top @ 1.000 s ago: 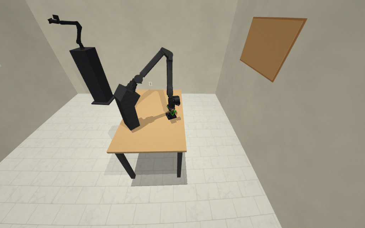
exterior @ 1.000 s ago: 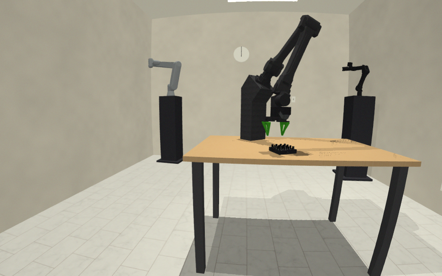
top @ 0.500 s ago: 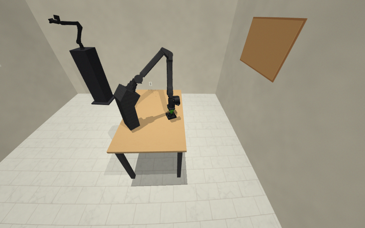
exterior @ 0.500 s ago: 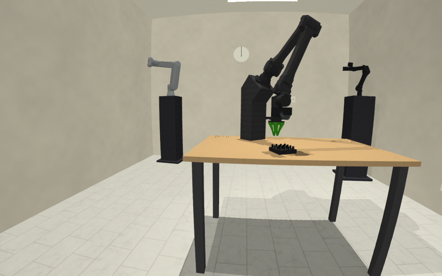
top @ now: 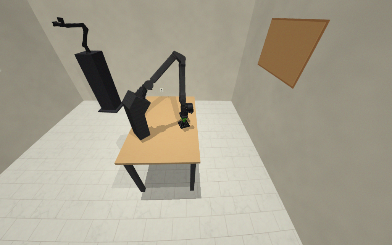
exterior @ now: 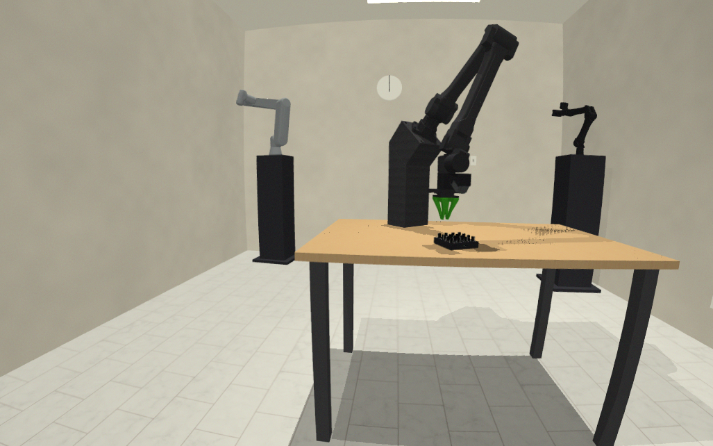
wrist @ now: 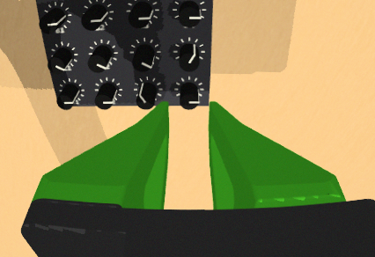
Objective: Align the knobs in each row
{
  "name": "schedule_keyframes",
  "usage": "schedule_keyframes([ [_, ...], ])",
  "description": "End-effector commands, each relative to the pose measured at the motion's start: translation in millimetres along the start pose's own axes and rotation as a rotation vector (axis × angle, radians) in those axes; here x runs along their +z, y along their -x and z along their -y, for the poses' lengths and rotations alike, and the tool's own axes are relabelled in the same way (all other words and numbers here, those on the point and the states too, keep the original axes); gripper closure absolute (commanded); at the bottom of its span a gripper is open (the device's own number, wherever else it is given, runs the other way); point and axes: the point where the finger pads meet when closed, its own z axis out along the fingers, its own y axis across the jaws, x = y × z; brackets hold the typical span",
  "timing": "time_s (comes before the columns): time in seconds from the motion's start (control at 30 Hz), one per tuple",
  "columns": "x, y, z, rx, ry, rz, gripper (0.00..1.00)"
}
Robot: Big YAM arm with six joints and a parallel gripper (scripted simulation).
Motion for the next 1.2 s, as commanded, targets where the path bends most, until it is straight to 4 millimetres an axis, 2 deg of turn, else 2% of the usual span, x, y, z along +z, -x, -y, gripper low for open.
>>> schedule_keyframes([
  [0.0, 2, -4, 3, -0.003, 0.000, -0.009, 0.82],
  [0.43, 4, -1, 1, -0.008, 0.001, 0.000, 0.82],
  [1.17, 25, 2, -3, -0.002, 0.004, 0.006, 0.82],
])
